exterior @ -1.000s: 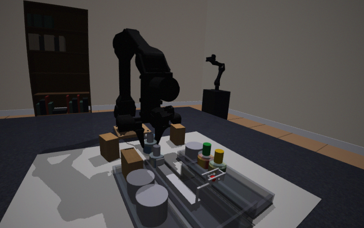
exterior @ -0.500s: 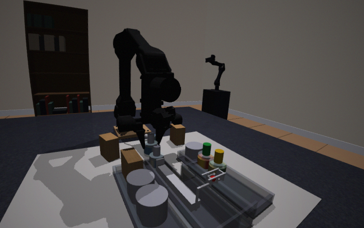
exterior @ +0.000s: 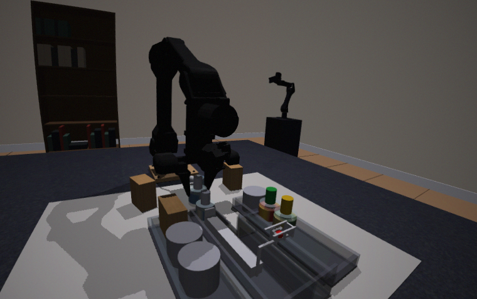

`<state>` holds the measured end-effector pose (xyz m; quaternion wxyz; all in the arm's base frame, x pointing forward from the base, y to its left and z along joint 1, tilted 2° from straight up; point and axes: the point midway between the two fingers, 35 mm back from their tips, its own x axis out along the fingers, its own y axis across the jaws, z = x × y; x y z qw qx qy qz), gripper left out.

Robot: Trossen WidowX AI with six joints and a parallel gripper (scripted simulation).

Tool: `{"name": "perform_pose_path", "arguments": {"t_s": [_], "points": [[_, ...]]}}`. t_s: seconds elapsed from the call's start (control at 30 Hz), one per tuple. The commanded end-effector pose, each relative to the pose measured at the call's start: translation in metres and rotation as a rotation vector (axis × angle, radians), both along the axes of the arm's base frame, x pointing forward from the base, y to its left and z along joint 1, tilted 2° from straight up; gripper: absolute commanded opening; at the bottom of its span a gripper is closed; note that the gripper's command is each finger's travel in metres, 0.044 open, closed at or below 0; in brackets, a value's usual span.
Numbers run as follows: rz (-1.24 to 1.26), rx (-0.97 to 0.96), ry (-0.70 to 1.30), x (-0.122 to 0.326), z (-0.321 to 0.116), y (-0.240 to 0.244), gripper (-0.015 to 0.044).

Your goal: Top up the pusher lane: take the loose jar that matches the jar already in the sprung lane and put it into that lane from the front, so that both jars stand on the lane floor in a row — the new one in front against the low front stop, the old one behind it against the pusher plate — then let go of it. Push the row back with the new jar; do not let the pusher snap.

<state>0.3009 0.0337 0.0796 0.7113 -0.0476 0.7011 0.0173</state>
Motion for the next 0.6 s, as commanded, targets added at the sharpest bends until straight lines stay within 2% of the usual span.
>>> {"name": "perform_pose_path", "arguments": {"t_s": [0.0,0.57], "points": [[0.003,0.009,-0.023,0.0082,0.0026,0.0018,0.0],[0.003,0.009,-0.024,0.0166,0.0031,0.0028,0.0]]}}
